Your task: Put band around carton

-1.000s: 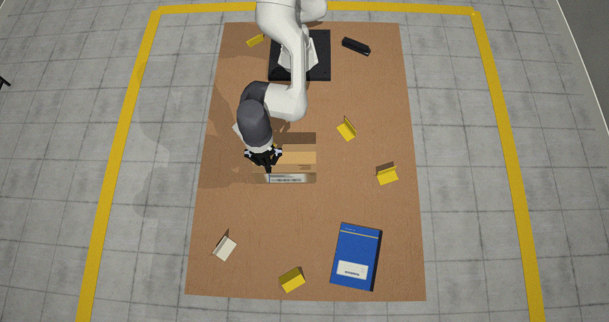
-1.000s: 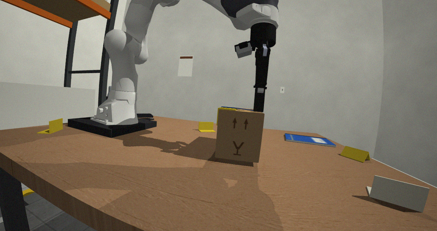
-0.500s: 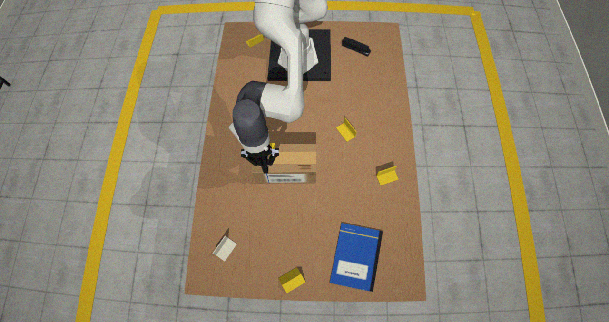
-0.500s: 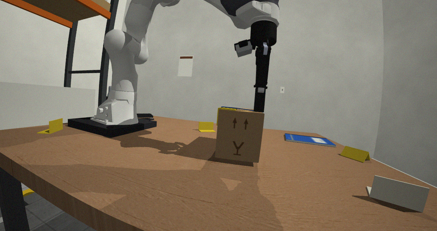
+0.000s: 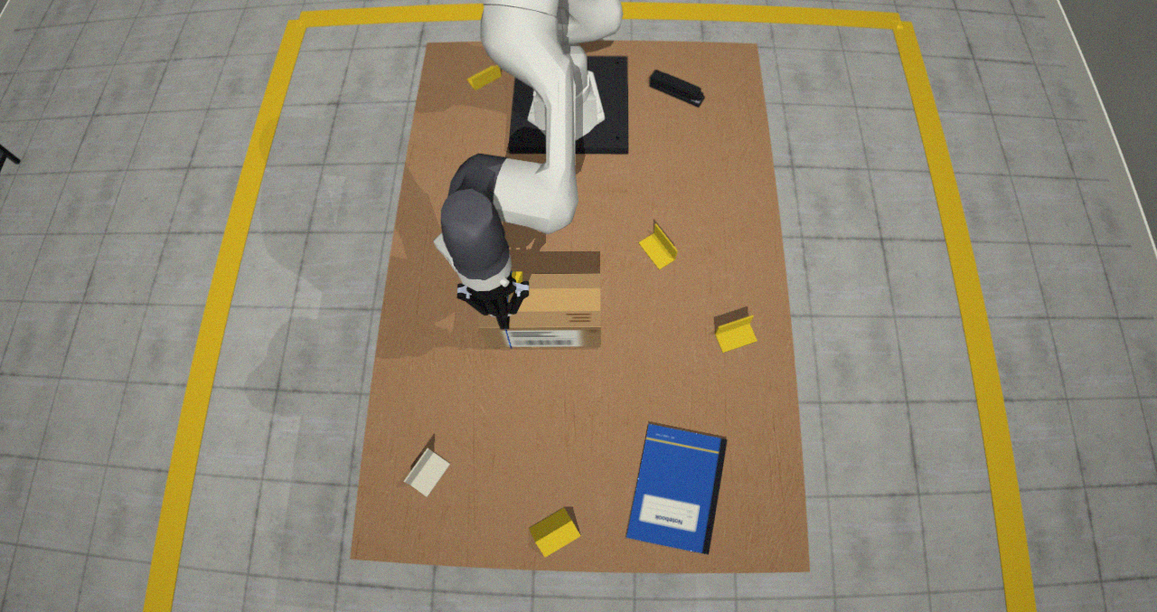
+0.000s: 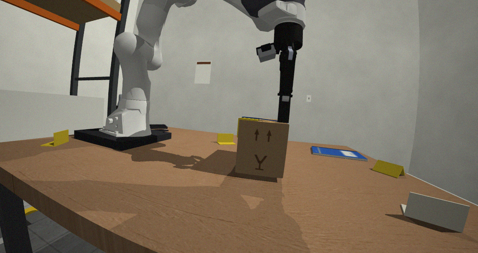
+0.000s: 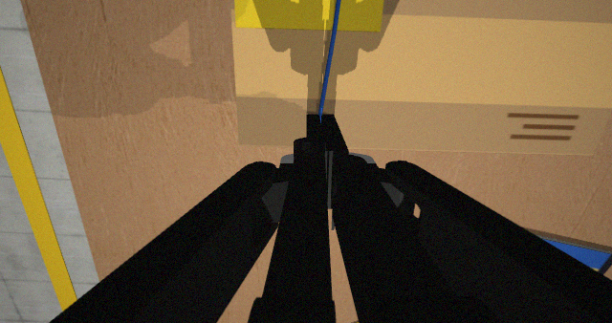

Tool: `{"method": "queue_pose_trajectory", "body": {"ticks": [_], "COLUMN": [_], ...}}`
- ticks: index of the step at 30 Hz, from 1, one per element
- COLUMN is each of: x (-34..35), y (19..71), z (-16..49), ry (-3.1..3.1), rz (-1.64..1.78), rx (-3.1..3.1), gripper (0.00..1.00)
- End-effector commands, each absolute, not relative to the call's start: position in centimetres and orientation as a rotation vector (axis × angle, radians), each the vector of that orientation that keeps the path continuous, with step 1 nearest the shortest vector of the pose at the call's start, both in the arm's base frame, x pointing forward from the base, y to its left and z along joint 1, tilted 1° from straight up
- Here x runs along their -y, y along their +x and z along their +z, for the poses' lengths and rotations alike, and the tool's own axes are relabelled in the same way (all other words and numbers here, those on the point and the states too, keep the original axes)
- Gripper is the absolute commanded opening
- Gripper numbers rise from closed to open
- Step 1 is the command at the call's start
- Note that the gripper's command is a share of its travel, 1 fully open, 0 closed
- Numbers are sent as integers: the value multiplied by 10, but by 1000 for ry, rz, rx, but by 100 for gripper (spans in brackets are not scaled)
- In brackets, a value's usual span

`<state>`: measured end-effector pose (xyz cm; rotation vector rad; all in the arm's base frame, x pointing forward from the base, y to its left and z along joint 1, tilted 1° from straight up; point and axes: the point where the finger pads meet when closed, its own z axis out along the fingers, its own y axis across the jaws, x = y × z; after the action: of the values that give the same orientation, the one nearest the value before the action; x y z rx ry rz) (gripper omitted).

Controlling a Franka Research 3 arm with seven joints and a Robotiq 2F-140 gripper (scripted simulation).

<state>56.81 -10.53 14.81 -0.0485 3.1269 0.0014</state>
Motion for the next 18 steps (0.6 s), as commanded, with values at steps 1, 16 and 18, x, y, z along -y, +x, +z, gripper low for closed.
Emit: {"method": "queue_pose_trajectory", "body": {"ticks": [1,16,18], "x": [106,103,103], "y": [568,568,568], "z": [148,148,148], "ry": [-54,-54,-54], "rz": [2,2,2], "rx": [-3129,-3129,-3129], "gripper": [10,10,10]}}
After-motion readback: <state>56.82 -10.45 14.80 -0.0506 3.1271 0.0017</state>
